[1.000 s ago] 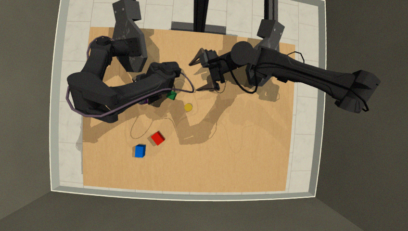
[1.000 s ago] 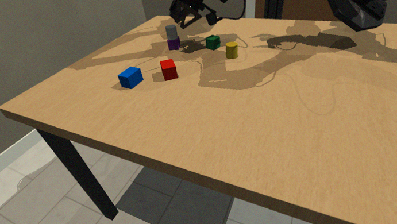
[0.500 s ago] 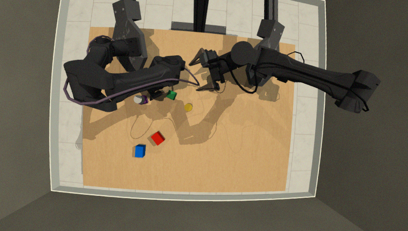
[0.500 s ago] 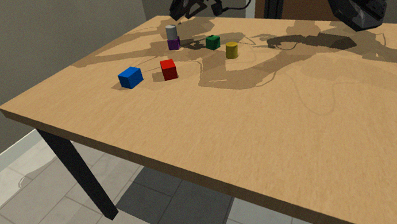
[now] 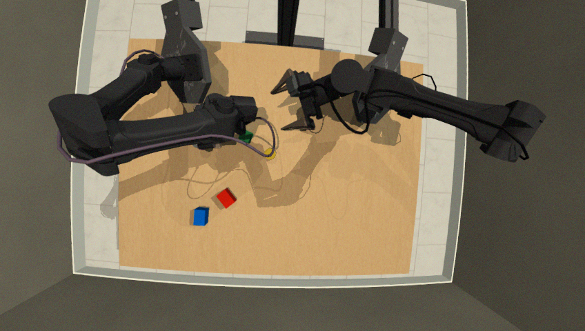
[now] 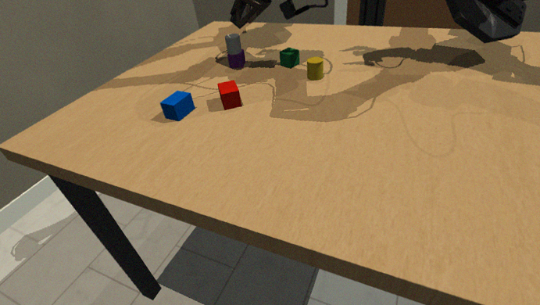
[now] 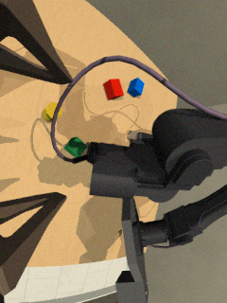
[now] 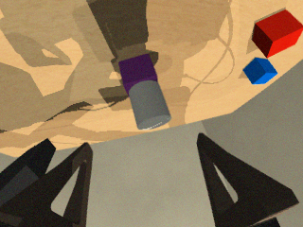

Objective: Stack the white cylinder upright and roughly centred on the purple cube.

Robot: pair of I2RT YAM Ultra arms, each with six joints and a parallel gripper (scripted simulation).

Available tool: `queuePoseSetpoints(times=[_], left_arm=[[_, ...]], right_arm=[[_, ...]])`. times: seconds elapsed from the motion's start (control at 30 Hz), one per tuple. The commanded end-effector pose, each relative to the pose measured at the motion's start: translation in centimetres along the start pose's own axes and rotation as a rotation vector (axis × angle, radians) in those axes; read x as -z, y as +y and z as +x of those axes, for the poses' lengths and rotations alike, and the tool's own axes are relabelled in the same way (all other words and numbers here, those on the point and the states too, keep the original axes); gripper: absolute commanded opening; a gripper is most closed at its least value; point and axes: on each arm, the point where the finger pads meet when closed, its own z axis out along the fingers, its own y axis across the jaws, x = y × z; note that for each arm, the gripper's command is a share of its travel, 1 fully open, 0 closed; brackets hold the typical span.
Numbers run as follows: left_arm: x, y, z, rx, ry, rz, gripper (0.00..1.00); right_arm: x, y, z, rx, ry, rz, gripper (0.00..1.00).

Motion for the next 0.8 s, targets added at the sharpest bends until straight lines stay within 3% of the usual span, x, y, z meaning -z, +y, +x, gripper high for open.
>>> queuePoseSetpoints(times=[0.0, 0.2, 0.7, 0.77], left_arm=[[0.1, -0.2, -0.4, 0.0, -0.011, 0.004, 1.0], [0.1, -0.2, -0.4, 0.0, -0.011, 0.004, 1.0], [0.1, -0.2, -0.4, 0.0, -0.011, 0.004, 1.0], [0.1, -0.2, -0.4, 0.0, -0.011, 0.004, 1.0]], right_arm=[[0.6, -0.2, -0.5, -0.225, -0.118, 0.034, 1.0], [0.9, -0.5, -0.1, -0.382, -0.194, 0.038, 1.0], [1.7, -1.0, 1.7, -1.016, -0.493, 0.022, 1.0], [1.7, -1.0, 1.7, -1.016, -0.493, 0.022, 1.0]])
